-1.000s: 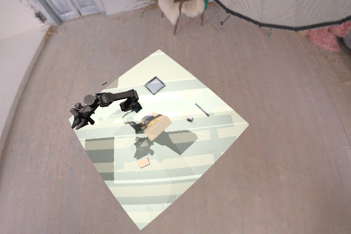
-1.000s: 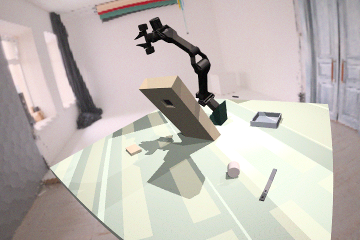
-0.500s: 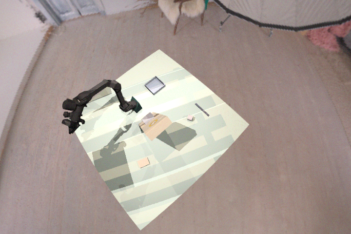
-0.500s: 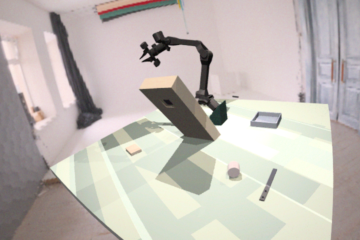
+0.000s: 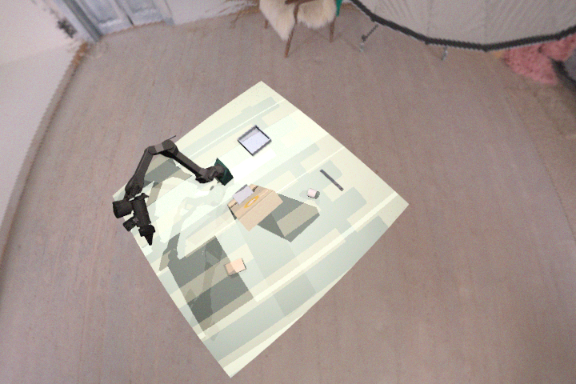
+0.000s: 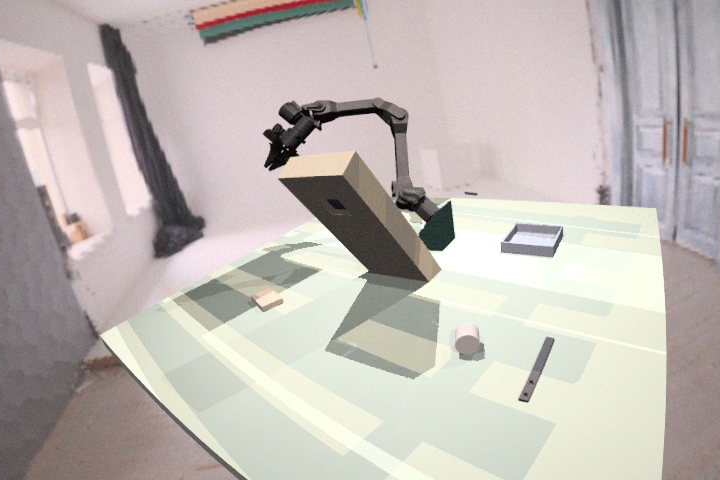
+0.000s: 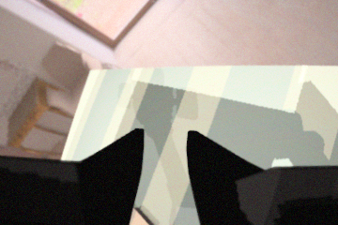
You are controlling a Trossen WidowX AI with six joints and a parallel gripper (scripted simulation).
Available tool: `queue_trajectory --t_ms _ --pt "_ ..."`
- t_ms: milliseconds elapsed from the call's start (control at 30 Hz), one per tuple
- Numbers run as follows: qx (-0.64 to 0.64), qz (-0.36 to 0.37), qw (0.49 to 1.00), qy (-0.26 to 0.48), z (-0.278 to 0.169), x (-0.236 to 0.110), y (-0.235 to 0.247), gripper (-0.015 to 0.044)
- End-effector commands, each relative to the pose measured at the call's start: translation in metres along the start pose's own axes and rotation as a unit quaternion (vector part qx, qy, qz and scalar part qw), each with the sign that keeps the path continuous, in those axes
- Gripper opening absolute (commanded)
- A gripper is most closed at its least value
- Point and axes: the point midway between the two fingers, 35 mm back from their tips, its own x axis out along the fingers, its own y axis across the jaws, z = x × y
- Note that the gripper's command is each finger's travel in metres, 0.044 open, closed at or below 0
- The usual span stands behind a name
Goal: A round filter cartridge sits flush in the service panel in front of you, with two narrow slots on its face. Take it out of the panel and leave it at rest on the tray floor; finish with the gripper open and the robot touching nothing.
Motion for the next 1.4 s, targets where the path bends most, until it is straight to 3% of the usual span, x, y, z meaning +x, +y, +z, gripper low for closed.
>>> queue_trajectory --t_ms 0,267,500,800,933,1067,1133,1367 --pt "-0.166 0.041 0.981 0.096 -0.059 0.036 0.031 0.0104" --pt "-0.446 0.149 0.866 0.17 -0.15 0.042 0.096 0.0104" --pt "-0.677 0.252 0.674 0.155 -0.226 0.007 0.15 0.0104" --pt "-0.884 0.322 0.339 0.023 -0.307 -0.073 0.199 0.0104" --pt "-0.944 0.298 0.13 -0.046 -0.342 -0.108 0.198 0.0104" --pt "-0.956 0.236 -0.115 -0.132 -0.374 -0.146 0.192 0.0104" --pt "-0.946 0.209 -0.191 -0.159 -0.382 -0.158 0.189 0.0104" --pt "-0.944 0.205 -0.203 -0.163 -0.384 -0.16 0.189 0.0104"
